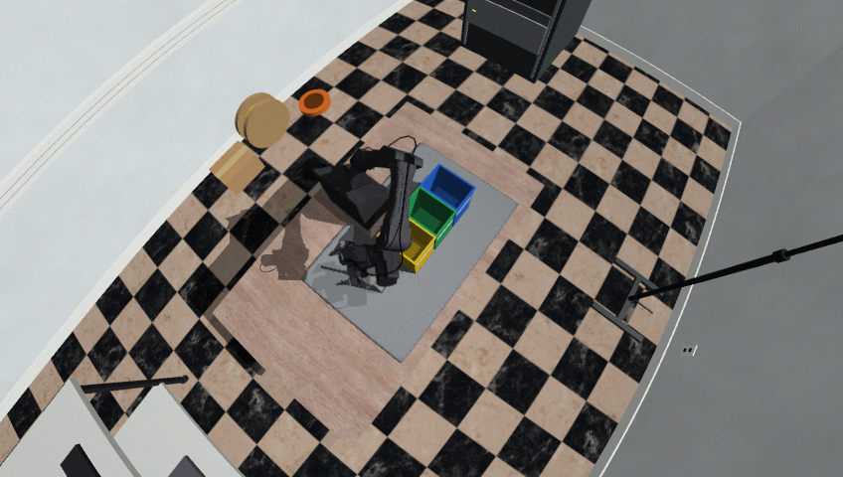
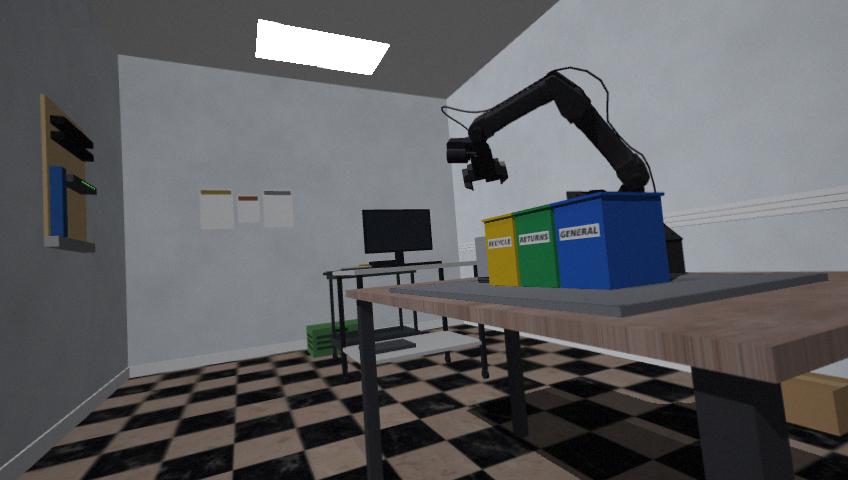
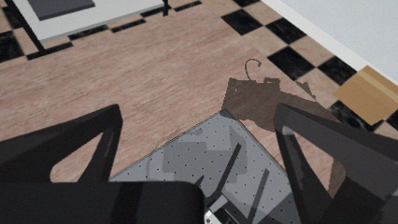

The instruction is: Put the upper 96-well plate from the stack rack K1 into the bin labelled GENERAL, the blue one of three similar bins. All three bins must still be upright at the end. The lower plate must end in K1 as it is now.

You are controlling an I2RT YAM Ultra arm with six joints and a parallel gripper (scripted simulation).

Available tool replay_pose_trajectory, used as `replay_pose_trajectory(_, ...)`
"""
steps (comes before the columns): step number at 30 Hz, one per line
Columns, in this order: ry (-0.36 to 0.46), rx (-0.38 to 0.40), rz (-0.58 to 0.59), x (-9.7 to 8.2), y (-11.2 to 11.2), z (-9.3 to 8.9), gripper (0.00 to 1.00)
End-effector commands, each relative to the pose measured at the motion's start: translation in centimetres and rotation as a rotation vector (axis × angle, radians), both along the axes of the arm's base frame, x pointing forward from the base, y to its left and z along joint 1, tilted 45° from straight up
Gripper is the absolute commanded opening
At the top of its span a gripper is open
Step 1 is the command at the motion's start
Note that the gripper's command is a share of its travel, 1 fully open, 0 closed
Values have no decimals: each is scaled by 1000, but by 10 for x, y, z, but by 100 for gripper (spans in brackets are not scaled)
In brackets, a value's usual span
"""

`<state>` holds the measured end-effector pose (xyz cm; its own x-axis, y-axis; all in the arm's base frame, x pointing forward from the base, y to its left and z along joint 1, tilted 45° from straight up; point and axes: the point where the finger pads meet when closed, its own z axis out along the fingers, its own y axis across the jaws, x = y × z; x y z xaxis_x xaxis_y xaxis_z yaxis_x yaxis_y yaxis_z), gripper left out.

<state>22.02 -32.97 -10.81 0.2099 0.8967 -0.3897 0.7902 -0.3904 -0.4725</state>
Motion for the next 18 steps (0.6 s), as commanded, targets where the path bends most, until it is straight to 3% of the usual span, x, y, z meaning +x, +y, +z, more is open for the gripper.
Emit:
replay_pose_trajectory(1, -11, -15, -6, 1, -5, 4, 100)
replay_pose_trajectory(2, -11, -15, -6, 1, -5, 4, 100)
replay_pose_trajectory(9, -20, 199, 112, -4, 6, -7, 100)
replay_pose_trajectory(10, -10, 241, 128, -11, 17, -7, 100)
replay_pose_trajectory(13, -31, 309, 185, -4, 11, -10, 100)
replay_pose_trajectory(18, -49, 412, 259, -5, 21, -15, 100)
